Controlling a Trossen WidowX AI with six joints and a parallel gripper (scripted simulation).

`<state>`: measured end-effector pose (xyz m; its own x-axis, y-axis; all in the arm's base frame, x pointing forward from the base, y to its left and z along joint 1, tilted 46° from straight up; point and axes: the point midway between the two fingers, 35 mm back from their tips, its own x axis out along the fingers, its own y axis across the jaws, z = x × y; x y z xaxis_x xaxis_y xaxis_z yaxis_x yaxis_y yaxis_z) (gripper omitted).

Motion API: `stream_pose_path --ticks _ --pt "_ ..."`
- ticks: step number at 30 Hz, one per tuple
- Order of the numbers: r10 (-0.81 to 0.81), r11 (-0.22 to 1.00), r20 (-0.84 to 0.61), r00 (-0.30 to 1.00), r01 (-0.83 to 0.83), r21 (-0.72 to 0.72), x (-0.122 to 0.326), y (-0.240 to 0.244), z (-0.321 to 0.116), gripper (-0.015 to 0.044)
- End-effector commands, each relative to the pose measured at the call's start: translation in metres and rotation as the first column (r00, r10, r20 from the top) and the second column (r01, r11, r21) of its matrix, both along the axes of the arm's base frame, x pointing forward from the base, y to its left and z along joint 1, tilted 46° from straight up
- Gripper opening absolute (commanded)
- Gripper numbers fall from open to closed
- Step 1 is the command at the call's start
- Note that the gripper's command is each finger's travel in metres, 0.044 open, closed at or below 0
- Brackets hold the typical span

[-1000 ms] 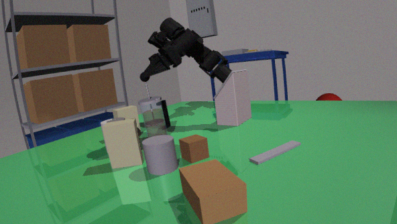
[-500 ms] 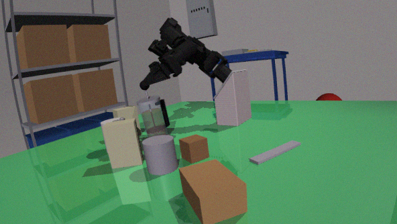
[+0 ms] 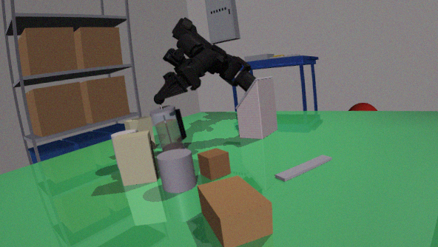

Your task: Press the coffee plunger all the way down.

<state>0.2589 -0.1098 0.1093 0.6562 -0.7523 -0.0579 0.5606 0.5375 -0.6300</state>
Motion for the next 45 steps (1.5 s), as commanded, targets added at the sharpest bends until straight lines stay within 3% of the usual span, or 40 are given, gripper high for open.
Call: stream_pose_path --ticks 1,23,35,45 --pt "-0.013 1.000 -0.022 1.000 0.012 -0.008 -0.001 -0.003 -0.003 0.0119" --pt "-0.001 1.000 -0.005 1.000 0.001 -0.003 0.000 0.000 -0.001 0.0119" --pt "-0.001 1.000 -0.005 1.000 0.001 -0.003 0.000 0.000 -0.001 0.0434" --pt "-0.003 1.000 -0.017 1.000 0.003 -0.003 0.006 0.013 0.010 0.0440"
